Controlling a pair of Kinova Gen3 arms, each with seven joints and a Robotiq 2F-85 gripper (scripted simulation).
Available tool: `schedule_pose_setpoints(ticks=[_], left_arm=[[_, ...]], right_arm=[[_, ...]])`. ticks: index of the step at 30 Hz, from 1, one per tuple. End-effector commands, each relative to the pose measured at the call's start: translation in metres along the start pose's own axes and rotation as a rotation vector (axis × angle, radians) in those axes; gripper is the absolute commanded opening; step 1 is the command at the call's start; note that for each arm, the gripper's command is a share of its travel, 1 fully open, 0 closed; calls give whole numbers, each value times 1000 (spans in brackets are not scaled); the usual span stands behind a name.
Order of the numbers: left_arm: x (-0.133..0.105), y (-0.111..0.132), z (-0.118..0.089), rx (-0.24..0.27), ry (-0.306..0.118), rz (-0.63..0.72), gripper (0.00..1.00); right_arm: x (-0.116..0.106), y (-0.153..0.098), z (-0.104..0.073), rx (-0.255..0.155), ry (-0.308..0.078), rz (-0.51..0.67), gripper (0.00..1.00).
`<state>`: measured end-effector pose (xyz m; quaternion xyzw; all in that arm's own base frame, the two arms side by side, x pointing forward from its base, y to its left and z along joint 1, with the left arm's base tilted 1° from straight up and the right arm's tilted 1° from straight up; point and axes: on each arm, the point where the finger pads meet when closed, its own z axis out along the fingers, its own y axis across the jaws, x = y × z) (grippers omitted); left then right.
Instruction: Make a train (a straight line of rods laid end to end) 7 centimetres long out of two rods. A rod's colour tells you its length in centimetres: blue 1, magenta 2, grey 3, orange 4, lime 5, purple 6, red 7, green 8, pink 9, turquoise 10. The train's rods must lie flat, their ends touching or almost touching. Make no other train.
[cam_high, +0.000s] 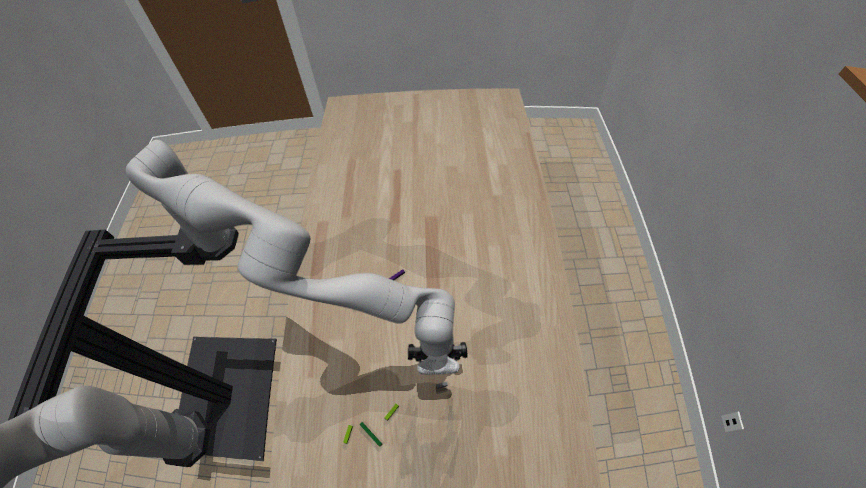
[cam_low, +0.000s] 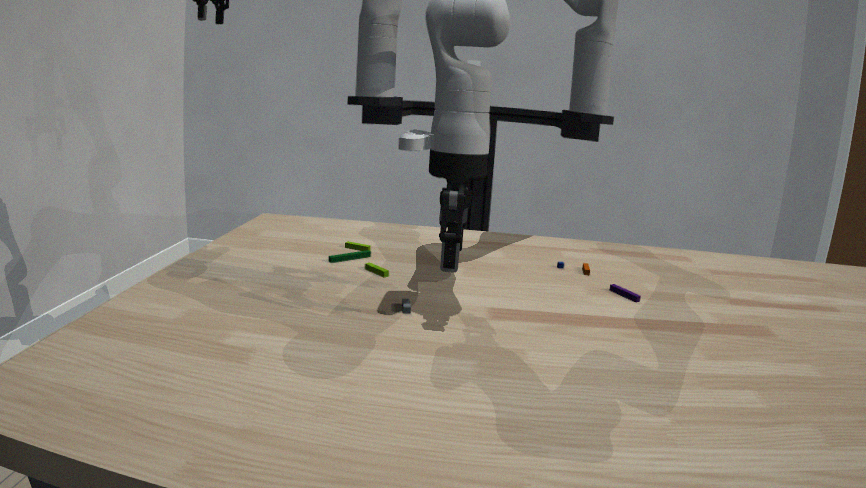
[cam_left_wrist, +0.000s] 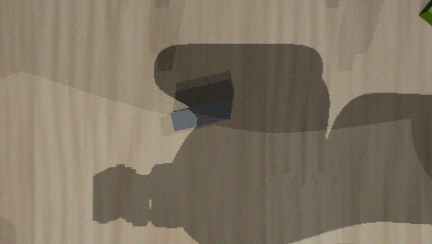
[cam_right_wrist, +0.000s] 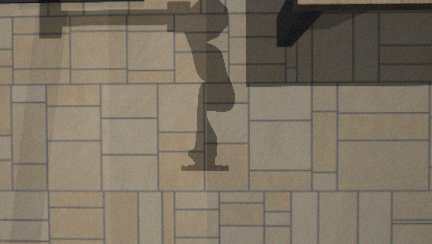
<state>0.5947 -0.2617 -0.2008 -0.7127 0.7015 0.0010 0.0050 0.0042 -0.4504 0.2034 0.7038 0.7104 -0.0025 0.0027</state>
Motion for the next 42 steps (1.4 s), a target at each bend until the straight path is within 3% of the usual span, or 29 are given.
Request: schedule_pose_setpoints(ticks=[1, 35, 38, 41, 42], left_arm=[[1, -1, -1, 2, 1, 0, 1000], [1, -1, -1, 2, 1, 0, 1000], [11, 10, -1, 2, 3, 0, 1000], [37, 41, 0, 2, 6, -1, 1000], [37, 41, 0, 2, 6, -1, 1000]], right_arm=[[0, 0, -1, 0, -2, 0, 1000], [0, 0, -1, 0, -2, 0, 1000], [0, 0, -1, 0, -2, 0, 1000], [0, 0, -1, 0, -2, 0, 1000], [0, 0, -1, 0, -2, 0, 1000]])
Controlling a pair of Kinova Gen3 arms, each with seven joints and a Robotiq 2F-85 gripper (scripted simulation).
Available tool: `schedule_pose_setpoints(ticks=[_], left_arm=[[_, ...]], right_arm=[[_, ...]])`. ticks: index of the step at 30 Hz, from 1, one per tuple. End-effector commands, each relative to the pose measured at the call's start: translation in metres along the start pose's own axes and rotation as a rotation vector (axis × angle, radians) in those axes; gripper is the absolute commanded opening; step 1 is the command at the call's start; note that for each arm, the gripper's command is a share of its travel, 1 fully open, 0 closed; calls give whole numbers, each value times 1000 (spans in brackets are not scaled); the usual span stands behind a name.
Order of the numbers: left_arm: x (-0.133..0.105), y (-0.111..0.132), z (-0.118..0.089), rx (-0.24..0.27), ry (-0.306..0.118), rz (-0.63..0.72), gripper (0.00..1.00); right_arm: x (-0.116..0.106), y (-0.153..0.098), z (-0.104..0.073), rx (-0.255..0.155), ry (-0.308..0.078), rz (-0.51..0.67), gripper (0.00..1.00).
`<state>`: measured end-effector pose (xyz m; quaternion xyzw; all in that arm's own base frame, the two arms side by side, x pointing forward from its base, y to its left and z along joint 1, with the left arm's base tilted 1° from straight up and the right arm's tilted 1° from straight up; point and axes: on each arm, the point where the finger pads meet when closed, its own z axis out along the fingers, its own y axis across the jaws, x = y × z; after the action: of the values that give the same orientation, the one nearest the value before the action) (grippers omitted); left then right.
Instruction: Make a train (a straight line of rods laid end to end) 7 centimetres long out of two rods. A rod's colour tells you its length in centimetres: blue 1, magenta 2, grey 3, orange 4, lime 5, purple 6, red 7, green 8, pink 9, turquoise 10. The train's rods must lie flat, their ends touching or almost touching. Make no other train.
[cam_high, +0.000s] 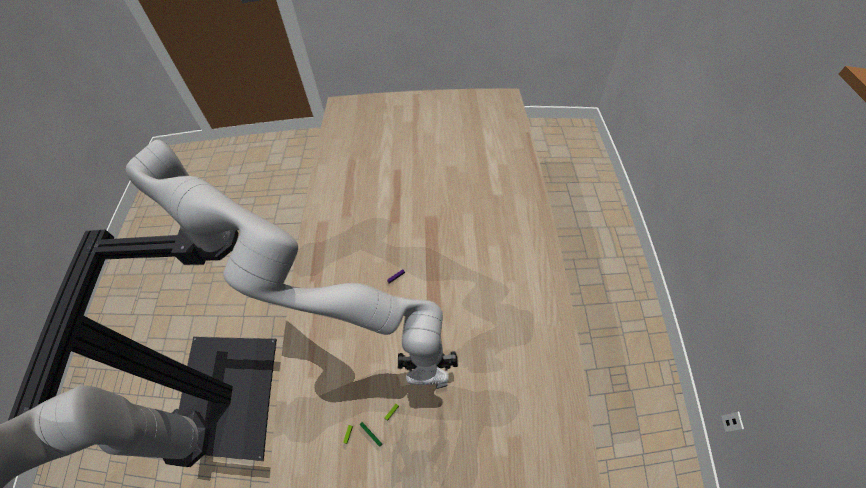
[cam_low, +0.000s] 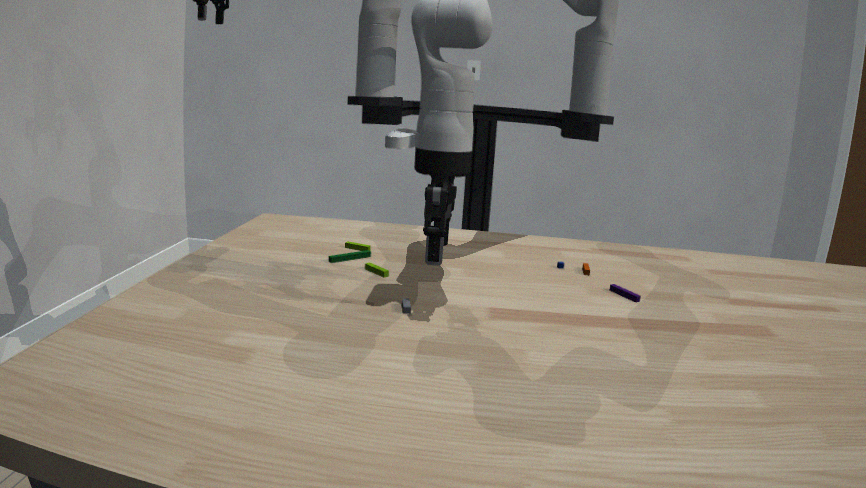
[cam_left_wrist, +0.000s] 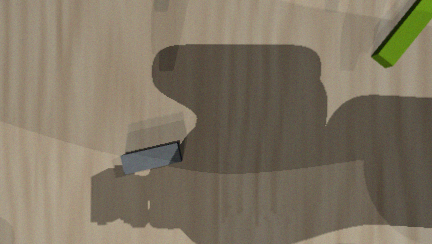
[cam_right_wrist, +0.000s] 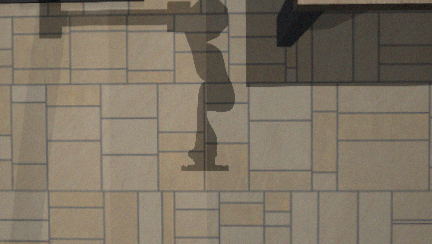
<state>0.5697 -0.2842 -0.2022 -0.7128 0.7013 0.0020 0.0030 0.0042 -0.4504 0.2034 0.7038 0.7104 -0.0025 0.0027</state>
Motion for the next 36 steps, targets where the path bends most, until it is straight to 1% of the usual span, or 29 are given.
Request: schedule_pose_setpoints(ticks=[1, 3, 7, 9, 36], left_arm=[[15, 16, -1, 6, 4, -1, 1000], [34, 44, -1, 5, 4, -1, 1000], [52, 78, -1, 5, 2, 0, 1000], [58, 90, -2, 6, 0, 0, 1000], [59, 93, -2, 6, 0, 0, 1000]], right_arm=[[0, 0, -1, 0, -2, 0, 1000], [0, 0, -1, 0, -2, 0, 1000], [0, 0, -1, 0, -2, 0, 1000], [0, 0, -1, 0, -2, 0, 1000], [0, 0, -1, 0, -2, 0, 1000]])
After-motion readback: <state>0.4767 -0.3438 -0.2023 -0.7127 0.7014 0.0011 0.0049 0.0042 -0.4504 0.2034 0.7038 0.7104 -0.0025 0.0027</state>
